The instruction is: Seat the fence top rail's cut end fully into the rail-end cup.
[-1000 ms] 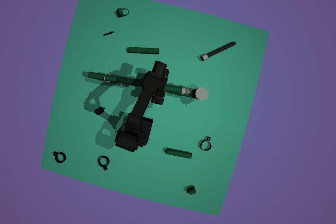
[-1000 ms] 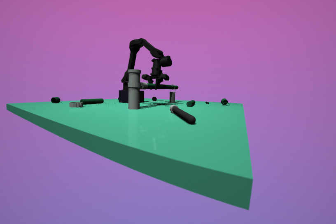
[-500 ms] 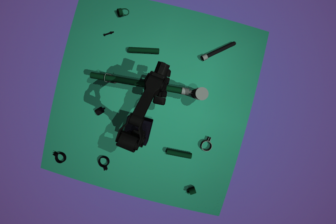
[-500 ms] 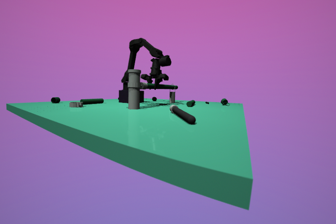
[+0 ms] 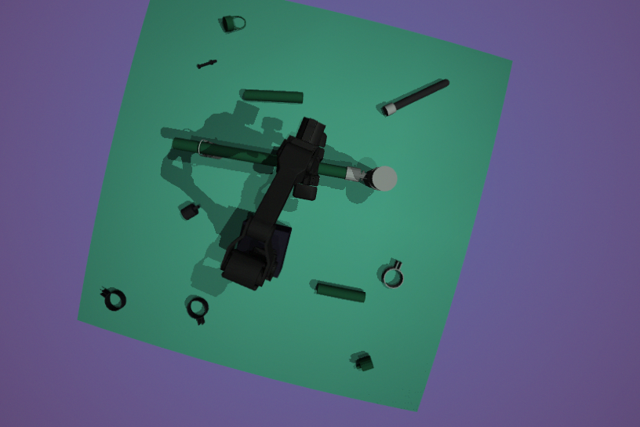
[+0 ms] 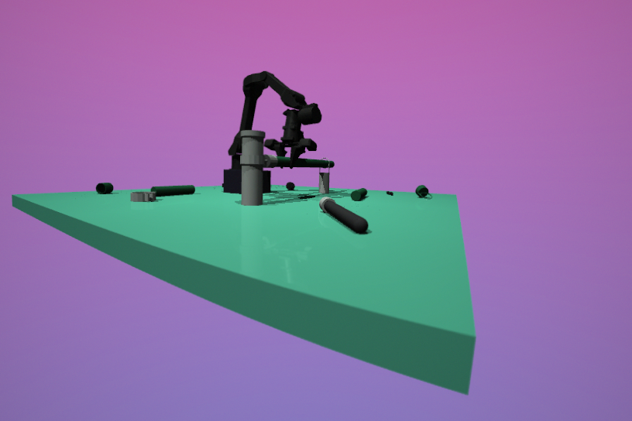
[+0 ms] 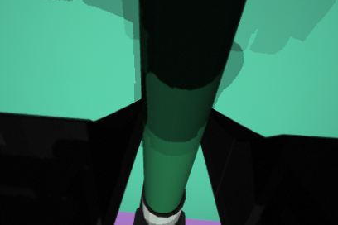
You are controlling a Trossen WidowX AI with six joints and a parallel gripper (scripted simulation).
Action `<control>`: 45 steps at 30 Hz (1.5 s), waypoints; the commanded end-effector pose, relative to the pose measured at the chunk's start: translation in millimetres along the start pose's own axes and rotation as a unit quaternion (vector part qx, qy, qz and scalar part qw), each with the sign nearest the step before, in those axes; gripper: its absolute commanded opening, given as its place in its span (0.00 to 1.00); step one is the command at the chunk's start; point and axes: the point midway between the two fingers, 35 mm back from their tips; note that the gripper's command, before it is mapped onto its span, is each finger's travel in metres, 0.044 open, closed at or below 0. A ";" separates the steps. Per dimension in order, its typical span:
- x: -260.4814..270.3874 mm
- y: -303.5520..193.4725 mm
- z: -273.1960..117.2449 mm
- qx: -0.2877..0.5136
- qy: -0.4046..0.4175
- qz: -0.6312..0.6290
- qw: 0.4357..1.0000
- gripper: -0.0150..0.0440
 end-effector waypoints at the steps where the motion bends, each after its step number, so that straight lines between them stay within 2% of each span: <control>1: -0.1 0.4 -0.4 0.000 0.000 0.000 1.000 0.30; 11: -0.2 2.0 -3.0 0.000 0.000 0.000 1.000 0.74; 17: 0.4 17.6 -28.2 -0.001 0.000 0.000 1.000 1.00; 21: 2.8 29.1 -47.3 -0.002 0.000 0.000 1.000 1.00; 26: 1.4 27.6 -46.2 -0.003 -0.003 -0.004 1.000 1.00; 32: 5.9 27.2 -91.8 -0.003 -0.003 -0.004 1.000 1.00; 45: 6.3 27.1 -93.9 -0.003 -0.003 -0.004 1.000 1.00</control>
Point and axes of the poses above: the point midway between the two fingers, 35 mm back from their tips, its own z axis out along the fingers, its own x axis across the jaws, y = z × x, and after that the axes turned 4 degrees about z, right-handed
